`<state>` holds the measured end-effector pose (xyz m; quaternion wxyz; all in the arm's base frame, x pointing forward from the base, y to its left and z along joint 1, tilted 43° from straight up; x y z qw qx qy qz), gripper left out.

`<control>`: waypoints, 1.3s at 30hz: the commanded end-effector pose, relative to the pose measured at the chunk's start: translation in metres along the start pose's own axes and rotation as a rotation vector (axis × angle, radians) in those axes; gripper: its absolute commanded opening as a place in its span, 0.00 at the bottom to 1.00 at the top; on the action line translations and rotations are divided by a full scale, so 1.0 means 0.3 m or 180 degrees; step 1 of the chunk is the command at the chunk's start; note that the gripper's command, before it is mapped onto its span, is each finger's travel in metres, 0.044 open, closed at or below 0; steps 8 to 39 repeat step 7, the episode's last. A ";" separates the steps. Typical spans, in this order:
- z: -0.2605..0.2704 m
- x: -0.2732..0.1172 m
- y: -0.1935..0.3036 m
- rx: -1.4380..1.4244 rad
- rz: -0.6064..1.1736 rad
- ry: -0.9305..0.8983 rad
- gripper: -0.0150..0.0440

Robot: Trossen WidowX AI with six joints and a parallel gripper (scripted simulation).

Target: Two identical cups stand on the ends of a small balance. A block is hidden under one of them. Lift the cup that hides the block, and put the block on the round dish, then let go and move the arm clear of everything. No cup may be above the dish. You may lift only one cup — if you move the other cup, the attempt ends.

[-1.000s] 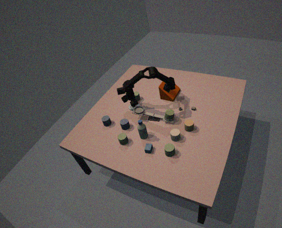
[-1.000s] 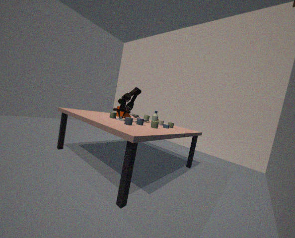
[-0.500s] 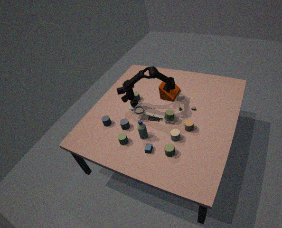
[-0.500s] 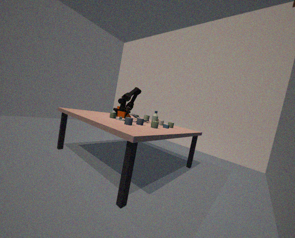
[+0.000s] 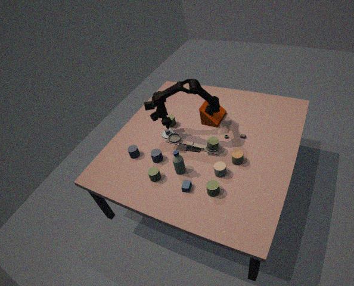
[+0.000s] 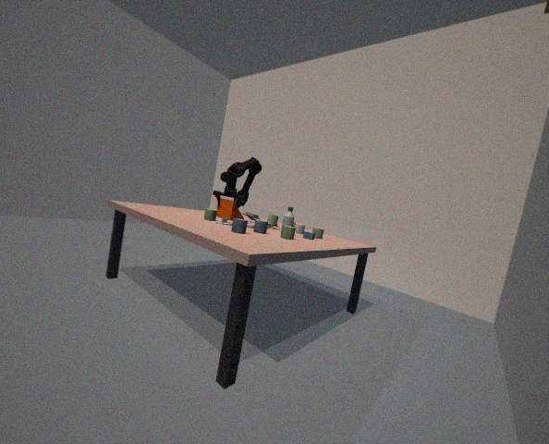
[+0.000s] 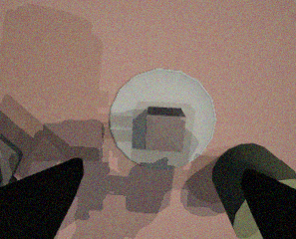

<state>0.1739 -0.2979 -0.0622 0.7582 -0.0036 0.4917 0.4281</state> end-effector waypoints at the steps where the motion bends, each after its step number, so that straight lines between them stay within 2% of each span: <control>1: -0.003 -0.102 0.006 -0.0010 -0.0048 0.0014 1.00; 39: -0.003 -0.110 0.007 -0.0011 -0.0050 0.0013 1.00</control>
Point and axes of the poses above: the point midway between the two fingers, 35 mm back from their tips, its own x axis out along the fingers, its own z axis across the jaws, y = z × x, the point moved 9 cm from there along -x, back along the fingers, and after that the axes turned 1 degree about -x, right-handed, at the moved point
